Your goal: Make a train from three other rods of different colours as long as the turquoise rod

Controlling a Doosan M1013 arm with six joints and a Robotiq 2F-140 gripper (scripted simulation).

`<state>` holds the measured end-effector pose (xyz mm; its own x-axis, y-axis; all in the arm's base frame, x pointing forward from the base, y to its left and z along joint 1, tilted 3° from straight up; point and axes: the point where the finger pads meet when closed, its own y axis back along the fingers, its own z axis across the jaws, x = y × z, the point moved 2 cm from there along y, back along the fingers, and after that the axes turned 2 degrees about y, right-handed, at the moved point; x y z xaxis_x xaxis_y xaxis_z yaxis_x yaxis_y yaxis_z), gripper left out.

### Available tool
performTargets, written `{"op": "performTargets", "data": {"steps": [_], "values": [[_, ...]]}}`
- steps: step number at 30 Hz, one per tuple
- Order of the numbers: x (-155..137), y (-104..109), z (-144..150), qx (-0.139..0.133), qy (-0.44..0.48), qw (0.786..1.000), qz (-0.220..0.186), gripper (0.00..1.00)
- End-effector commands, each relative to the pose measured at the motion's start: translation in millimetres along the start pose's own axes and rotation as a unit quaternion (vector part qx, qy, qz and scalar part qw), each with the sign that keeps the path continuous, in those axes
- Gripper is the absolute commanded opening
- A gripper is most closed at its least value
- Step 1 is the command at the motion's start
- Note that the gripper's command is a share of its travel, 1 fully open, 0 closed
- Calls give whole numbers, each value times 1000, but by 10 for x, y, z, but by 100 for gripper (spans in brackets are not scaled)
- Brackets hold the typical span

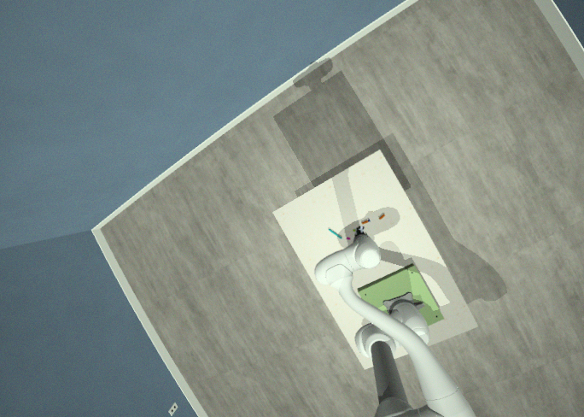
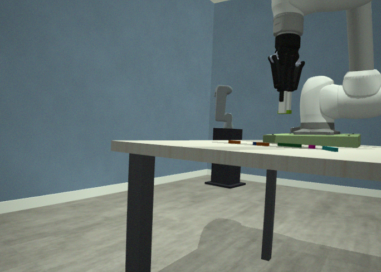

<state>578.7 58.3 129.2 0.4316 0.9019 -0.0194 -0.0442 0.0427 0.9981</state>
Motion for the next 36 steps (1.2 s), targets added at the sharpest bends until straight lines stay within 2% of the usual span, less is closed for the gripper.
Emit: {"op": "performTargets", "data": {"steps": [1, 6, 15, 36], "values": [[-51, 0, 41, 4, 83, 996, 6, 3], [-102, 0, 82, 3, 165, 986, 7, 3], [-138, -1, 111, 3, 223, 975, 7, 3], [-144, -6, 115, 3, 232, 973, 7, 3]]}}
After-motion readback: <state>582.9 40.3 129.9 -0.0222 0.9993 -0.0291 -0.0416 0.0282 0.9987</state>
